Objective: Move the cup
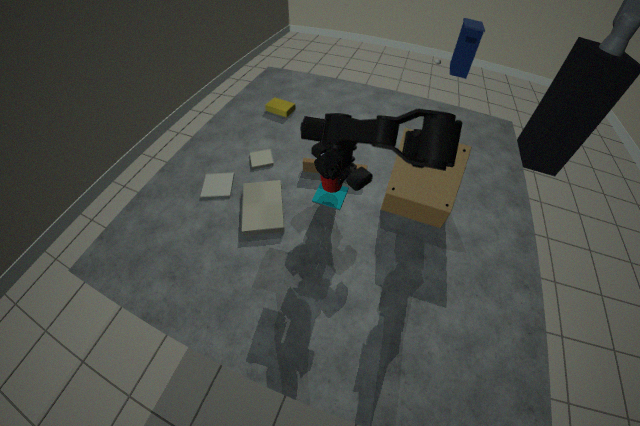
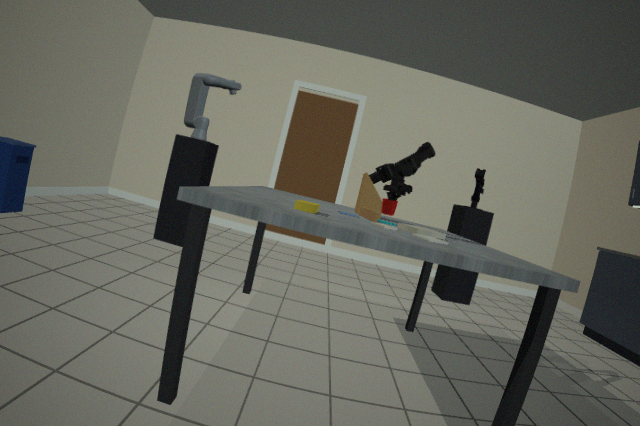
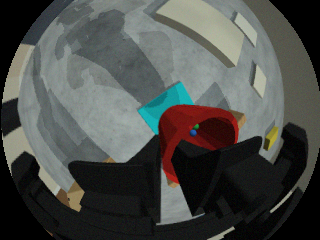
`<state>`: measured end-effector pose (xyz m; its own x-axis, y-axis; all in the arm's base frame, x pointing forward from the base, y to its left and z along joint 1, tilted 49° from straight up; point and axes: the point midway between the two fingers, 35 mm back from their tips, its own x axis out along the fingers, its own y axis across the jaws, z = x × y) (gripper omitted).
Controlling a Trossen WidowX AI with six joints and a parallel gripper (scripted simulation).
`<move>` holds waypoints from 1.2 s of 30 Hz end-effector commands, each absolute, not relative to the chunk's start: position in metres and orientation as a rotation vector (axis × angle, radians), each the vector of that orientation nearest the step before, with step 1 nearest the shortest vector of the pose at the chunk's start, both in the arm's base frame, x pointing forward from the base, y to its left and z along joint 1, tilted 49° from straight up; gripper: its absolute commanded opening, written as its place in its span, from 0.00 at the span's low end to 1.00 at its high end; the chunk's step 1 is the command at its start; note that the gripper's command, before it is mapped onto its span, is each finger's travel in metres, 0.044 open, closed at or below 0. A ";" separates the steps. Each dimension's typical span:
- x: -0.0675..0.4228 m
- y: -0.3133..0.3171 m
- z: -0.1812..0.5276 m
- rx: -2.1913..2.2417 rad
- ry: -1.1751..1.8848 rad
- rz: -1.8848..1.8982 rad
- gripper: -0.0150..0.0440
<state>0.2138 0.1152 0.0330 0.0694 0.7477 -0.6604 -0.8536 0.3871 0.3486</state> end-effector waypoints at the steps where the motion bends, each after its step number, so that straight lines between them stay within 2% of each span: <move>1: 0.214 0.118 0.030 -0.143 0.895 1.207 0.25; 36: 0.214 0.142 0.014 -0.140 0.887 1.214 0.25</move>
